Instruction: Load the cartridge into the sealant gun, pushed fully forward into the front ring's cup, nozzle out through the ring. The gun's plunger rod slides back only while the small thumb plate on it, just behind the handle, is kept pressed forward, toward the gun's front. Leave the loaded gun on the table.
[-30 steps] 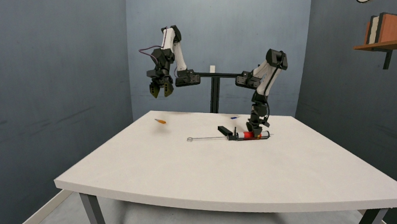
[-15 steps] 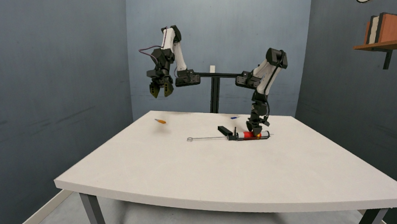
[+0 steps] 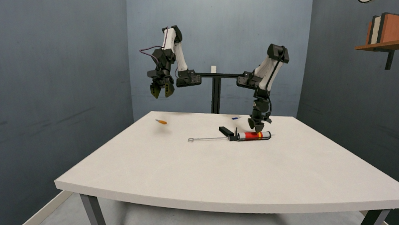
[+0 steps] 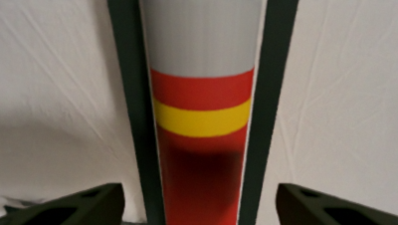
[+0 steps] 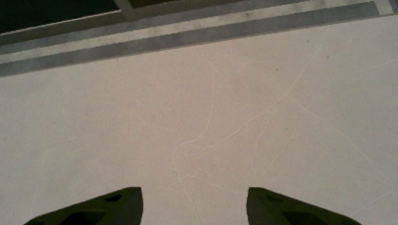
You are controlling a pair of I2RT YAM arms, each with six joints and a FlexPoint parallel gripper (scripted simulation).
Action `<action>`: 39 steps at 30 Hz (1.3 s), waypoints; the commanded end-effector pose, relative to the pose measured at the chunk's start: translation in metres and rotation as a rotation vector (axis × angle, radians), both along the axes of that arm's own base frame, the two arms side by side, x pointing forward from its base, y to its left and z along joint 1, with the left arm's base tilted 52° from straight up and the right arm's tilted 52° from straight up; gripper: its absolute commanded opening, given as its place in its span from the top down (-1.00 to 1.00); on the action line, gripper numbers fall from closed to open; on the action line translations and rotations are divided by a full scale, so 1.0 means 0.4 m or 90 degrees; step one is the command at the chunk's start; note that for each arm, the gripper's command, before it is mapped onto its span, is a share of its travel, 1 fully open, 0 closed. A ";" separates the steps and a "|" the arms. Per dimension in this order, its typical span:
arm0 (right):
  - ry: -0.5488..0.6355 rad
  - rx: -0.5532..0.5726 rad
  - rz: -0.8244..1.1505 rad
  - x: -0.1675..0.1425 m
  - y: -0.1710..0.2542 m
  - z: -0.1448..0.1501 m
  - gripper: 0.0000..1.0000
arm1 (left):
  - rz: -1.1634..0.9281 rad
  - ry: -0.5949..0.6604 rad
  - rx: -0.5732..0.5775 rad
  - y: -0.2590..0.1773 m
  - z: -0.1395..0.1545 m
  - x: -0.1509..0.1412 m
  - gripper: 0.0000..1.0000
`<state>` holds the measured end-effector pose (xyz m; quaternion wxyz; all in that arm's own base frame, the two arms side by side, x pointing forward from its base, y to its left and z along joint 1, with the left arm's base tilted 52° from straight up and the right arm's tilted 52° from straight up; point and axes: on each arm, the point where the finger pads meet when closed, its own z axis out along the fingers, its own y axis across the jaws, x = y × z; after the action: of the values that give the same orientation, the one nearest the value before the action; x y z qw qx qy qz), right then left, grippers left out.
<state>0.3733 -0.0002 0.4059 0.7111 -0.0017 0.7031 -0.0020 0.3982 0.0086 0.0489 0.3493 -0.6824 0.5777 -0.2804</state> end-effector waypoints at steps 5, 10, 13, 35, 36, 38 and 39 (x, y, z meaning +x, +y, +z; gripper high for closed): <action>-0.036 0.002 0.007 -0.029 0.008 0.054 -0.03 | 0.005 0.010 0.002 -0.019 0.052 -0.079 -0.46; -0.036 0.002 0.007 -0.029 0.008 0.054 -0.03 | 0.006 0.015 0.003 -0.026 0.077 -0.124 -0.46; -0.036 0.002 0.007 -0.029 0.008 0.054 -0.03 | 0.005 0.007 0.002 -0.028 0.087 -0.122 -0.46; -0.036 0.002 0.007 -0.029 0.008 0.054 -0.03 | 0.003 -0.002 -0.003 -0.022 0.082 -0.101 -0.46; -0.036 0.002 0.007 -0.029 0.008 0.054 -0.03 | 0.003 -0.002 -0.003 -0.022 0.082 -0.101 -0.46; -0.036 0.002 0.007 -0.029 0.008 0.054 -0.03 | 0.003 -0.002 -0.003 -0.022 0.082 -0.101 -0.46; -0.036 0.002 0.007 -0.029 0.008 0.054 -0.03 | 0.003 -0.002 -0.003 -0.022 0.082 -0.101 -0.46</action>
<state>0.3733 -0.0002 0.4059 0.7111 -0.0017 0.7031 -0.0020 0.3577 0.0001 0.0811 0.3508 -0.6818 0.5764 -0.2824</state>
